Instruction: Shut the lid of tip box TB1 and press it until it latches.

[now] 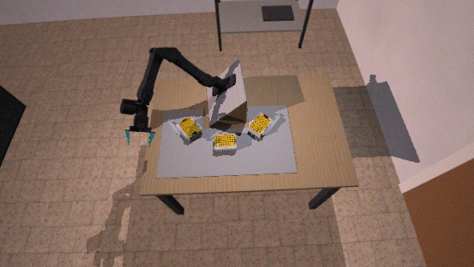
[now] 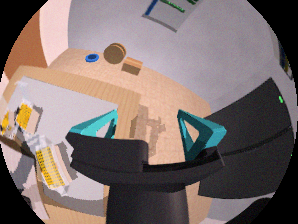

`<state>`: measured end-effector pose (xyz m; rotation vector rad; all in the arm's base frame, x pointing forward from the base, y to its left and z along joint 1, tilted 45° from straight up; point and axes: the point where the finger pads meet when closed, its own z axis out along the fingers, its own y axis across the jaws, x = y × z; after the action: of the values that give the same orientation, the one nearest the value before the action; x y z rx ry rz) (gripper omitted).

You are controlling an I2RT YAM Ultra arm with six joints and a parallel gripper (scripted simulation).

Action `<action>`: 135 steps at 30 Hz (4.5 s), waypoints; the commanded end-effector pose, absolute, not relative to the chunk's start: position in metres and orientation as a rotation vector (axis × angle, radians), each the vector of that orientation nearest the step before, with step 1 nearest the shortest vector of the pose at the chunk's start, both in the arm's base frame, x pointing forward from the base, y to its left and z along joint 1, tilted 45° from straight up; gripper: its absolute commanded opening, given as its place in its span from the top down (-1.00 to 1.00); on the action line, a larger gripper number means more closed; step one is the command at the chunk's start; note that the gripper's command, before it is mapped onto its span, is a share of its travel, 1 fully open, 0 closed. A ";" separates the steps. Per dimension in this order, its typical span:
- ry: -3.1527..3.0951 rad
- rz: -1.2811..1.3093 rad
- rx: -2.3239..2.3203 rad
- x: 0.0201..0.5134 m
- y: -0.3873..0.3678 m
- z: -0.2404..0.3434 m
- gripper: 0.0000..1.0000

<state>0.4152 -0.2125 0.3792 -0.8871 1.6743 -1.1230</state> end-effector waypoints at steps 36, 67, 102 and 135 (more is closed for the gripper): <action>1.859 -0.791 -0.757 0.404 -0.156 0.350 1.00; 2.230 -0.370 -0.570 0.362 -0.086 0.251 1.00; 2.654 -0.059 -0.279 0.278 -0.026 0.181 1.00; 2.904 -0.530 -0.115 0.269 0.020 0.137 1.00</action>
<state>0.2552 0.0226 0.1257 -0.1854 2.9738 -0.4056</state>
